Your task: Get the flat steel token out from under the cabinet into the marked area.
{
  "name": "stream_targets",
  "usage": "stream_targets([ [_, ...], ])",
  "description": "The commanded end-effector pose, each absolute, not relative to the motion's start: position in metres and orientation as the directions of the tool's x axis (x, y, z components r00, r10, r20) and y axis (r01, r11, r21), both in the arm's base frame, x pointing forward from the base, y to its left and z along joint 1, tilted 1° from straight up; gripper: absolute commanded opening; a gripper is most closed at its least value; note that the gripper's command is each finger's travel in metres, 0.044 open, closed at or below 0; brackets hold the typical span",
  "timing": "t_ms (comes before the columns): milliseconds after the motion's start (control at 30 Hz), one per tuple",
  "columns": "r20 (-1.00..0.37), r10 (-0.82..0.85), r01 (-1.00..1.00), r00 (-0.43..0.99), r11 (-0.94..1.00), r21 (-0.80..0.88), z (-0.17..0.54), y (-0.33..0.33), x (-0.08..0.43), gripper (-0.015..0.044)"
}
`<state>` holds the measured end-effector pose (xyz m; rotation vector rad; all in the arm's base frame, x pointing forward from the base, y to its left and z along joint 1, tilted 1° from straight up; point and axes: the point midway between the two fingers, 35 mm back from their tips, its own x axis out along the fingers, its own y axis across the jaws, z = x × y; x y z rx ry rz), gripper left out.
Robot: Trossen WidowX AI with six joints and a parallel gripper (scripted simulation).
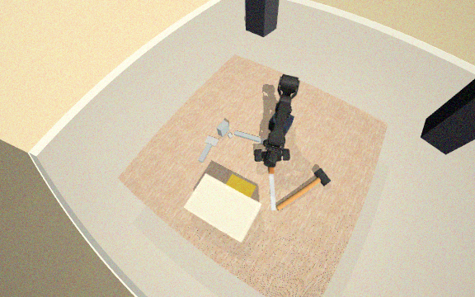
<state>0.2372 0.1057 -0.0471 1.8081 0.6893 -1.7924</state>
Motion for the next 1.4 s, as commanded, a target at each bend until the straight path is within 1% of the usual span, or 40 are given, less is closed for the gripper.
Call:
stream_targets([
  [0,-1.0,0.007,0.666,0.007,-0.746,-0.001,-0.047,0.106,0.237,0.0],
  [233,-1.0,0.007,0.675,0.006,-0.737,-0.001,-0.047,0.106,0.237,0.0],
  [467,-1.0,0.008,0.666,0.006,-0.746,-0.002,-0.047,0.105,0.237,0.0184],
  [500,-1.0,0.008,0.666,0.006,-0.746,-0.002,-0.047,0.105,0.237,0.02],
  [600,-1.0,0.007,0.666,0.006,-0.746,-0.001,-0.047,0.105,0.237,0.02],
  [700,-1.0,0.006,0.666,-0.002,-0.746,-0.006,-0.047,0.105,0.237,0.027],
  [1067,-1.0,0.006,0.665,-0.003,-0.747,-0.006,-0.043,0.104,0.236,0.027],
  [1367,-1.0,0.006,0.663,-0.002,-0.749,-0.006,-0.014,0.103,0.235,0.027],
])
